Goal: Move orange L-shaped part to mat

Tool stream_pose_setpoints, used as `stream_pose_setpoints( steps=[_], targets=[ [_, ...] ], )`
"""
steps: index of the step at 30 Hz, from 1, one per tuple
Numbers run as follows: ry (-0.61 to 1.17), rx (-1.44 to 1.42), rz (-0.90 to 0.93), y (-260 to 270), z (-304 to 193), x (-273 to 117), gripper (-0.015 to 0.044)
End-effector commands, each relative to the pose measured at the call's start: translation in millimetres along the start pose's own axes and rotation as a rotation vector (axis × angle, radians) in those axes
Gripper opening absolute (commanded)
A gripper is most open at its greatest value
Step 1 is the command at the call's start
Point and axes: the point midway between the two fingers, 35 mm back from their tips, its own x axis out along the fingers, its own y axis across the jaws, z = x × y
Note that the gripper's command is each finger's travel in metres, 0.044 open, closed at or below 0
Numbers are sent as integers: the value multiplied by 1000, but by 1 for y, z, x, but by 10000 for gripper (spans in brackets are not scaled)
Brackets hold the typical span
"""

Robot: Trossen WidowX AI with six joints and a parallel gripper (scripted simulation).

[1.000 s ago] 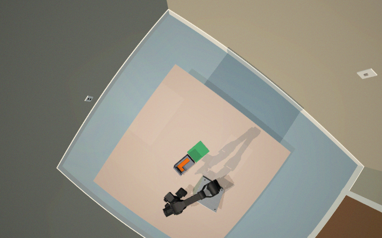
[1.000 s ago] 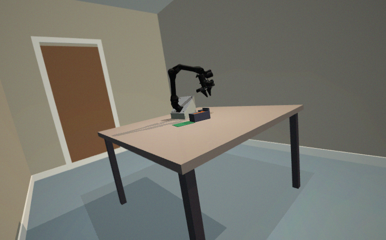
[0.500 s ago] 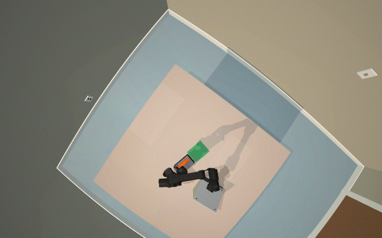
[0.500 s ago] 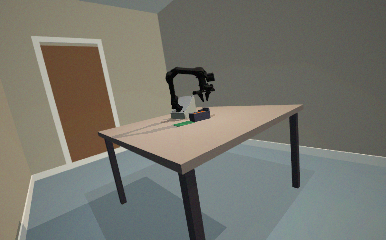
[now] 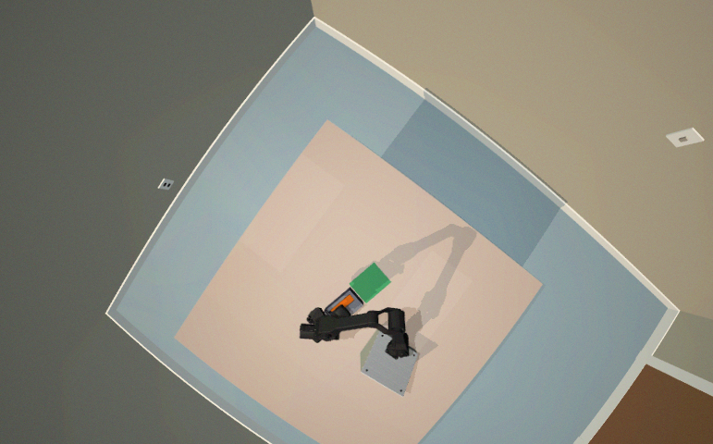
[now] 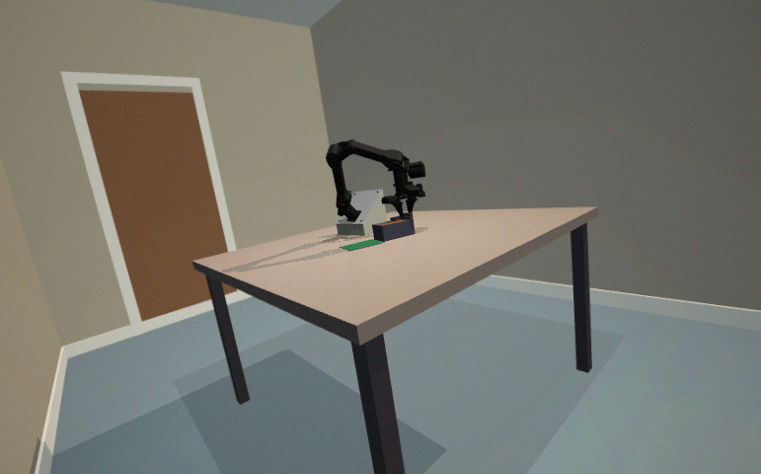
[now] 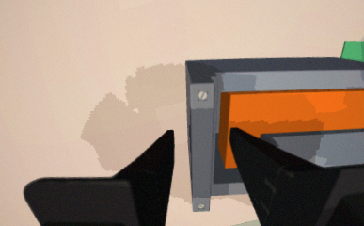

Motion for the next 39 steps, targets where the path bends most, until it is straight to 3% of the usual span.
stream_pose_setpoints(
  steps=[1,19,39],
  targets=[
    [4,-7,-9,-2,-2,8,180],
    [4,-7,-10,-2,-2,37,180],
    [4,-7,-10,-2,-2,37,180]
  ],
)
